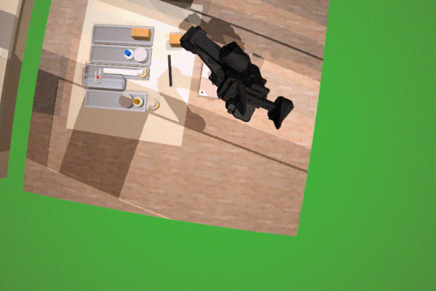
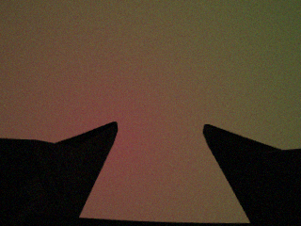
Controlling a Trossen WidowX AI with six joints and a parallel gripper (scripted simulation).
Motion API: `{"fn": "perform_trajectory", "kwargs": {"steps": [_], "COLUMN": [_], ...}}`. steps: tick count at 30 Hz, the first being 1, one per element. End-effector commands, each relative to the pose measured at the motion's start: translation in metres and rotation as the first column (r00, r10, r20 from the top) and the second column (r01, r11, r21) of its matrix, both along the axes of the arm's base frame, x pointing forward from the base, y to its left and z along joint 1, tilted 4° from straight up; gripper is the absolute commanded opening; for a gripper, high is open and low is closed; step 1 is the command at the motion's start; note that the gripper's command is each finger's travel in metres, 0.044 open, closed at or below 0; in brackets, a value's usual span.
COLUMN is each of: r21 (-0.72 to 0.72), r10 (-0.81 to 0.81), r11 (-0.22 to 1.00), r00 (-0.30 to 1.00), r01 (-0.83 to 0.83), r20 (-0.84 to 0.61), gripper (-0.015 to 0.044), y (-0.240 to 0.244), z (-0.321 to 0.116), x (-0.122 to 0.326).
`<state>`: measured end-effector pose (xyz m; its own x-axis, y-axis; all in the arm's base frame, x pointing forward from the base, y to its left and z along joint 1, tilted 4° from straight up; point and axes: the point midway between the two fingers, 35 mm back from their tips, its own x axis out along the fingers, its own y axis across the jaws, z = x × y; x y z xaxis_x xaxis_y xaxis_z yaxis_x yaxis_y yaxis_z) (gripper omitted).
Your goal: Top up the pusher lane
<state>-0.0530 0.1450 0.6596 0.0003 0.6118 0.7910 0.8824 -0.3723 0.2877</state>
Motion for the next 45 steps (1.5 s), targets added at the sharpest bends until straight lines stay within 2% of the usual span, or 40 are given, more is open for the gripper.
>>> {"fn": "perform_trajectory", "kwargs": {"steps": [1,7,14,19,25,29,34,40,45], "r21": [-0.057,-0.176,-0.249,-0.25,-0.226,-0.23,-0.252,-0.296,-0.368], "r10": [-0.145,-0.304,-0.38,-0.293,-0.057,0.147,0.393,0.626,0.745], "r11": [0.986,0.911,0.705,0.516,0.292,0.157,0.006,-0.152,-0.265], "r00": [0.98,0.895,0.649,0.443,0.253,0.208,0.229,0.324,0.431], "r01": [0.154,0.374,0.665,0.819,0.929,0.96,0.968,0.943,0.892], "r20": [0.134,0.325,0.659,0.847,0.966,0.967,0.891,0.709,0.509], "gripper": [0.044,0.044,0.044,0.044,0.044,0.044,0.044,0.044,0.044], "y": [0.028,0.077,0.151,0.194,0.221,0.223,0.205,0.156,0.099], "z": [-0.01,-0.043,-0.101,-0.151,-0.22,-0.271,-0.335,-0.405,-0.456], "x": [-0.006,-0.001,0.024,0.064,0.131,0.181,0.242,0.303,0.337]}}
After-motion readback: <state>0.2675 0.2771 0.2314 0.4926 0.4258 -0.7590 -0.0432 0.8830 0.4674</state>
